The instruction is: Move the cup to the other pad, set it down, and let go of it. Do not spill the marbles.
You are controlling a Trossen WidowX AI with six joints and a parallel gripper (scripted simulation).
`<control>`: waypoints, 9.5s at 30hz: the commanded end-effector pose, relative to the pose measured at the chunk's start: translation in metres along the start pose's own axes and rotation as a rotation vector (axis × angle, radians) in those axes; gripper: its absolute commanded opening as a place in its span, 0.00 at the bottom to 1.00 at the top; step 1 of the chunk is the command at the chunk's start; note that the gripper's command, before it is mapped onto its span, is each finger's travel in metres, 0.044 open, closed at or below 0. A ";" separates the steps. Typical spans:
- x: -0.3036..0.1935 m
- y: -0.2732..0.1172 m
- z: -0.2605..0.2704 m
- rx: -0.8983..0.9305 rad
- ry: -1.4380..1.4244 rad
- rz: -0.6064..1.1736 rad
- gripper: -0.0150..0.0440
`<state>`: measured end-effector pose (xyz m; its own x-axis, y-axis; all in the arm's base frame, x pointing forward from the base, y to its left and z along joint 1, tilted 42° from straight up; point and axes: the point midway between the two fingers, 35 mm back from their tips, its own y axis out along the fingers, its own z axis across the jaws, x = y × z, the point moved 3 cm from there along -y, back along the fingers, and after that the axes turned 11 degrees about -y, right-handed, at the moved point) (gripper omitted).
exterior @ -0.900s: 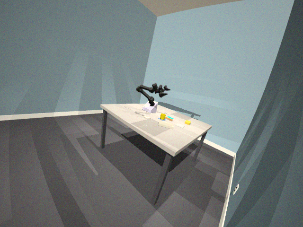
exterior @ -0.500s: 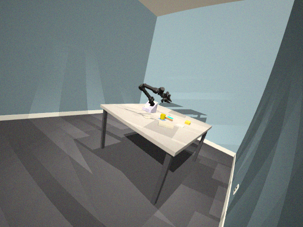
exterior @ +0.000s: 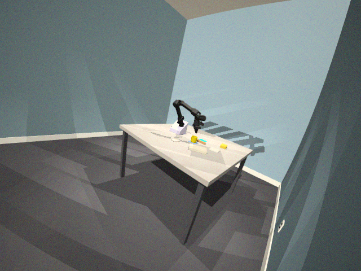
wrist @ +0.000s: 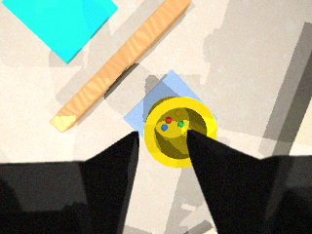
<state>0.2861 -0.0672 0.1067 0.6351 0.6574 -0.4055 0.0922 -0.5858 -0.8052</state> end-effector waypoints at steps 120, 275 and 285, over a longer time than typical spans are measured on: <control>-0.009 0.026 0.014 0.082 -0.236 0.168 0.25; 0.152 0.069 0.112 0.085 -0.225 0.153 0.50; 0.154 0.050 0.112 0.084 -0.227 0.154 0.50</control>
<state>0.3017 0.0513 -0.0507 0.4427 0.6562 -0.6111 -0.0661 -0.6558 -0.7520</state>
